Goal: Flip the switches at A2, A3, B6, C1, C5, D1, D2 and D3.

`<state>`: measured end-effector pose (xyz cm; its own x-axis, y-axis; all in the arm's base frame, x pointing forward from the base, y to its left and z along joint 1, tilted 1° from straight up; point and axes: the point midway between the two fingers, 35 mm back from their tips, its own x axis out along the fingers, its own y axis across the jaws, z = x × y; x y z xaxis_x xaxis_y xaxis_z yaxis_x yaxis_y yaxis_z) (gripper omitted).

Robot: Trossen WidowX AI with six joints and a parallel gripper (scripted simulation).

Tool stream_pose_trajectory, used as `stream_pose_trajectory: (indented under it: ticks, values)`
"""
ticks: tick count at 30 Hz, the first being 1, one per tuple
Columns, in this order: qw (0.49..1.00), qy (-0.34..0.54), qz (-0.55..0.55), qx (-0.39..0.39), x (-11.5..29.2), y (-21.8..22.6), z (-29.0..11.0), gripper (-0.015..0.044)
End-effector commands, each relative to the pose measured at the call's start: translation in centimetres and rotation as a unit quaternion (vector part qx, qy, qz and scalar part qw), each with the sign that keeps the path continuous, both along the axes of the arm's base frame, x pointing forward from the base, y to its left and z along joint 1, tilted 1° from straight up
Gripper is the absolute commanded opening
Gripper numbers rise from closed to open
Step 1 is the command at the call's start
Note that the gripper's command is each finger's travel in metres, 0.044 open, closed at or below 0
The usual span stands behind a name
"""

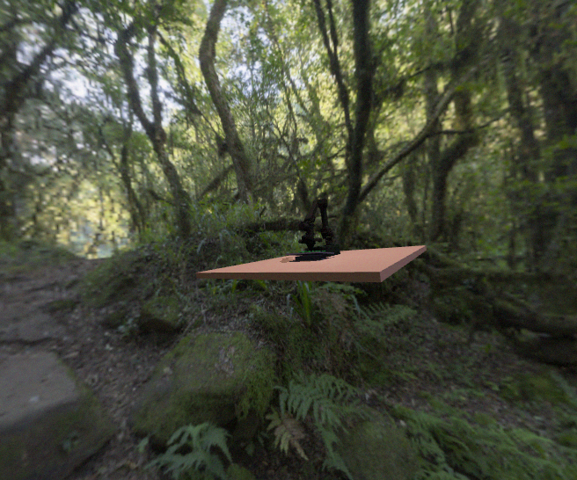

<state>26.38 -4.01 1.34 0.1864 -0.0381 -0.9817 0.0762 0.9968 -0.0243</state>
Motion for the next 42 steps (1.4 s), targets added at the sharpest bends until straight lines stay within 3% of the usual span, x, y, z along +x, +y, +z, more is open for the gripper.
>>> stream_pose_trajectory:
  ticks: [1,11,17,23,34,38,42]
  values:
    - [1.0,-0.001,0.001,0.002,0.1,0.1,-0.1,0.0]
    - [1.0,0.0,0.0,0.0,0.1,0.0,0.1,0.0]
    - [1.0,0.012,0.001,0.003,-0.9,0.3,6.3,0.0]
    - [1.0,0.012,0.001,0.004,-0.8,0.9,6.2,0.0]
    - [1.0,0.012,0.001,0.008,-2.1,11.7,5.7,0.0]
    - [1.0,0.013,0.001,0.009,-2.1,11.9,5.5,0.0]
    - [1.0,0.025,0.001,0.009,-1.5,11.8,2.3,0.0]
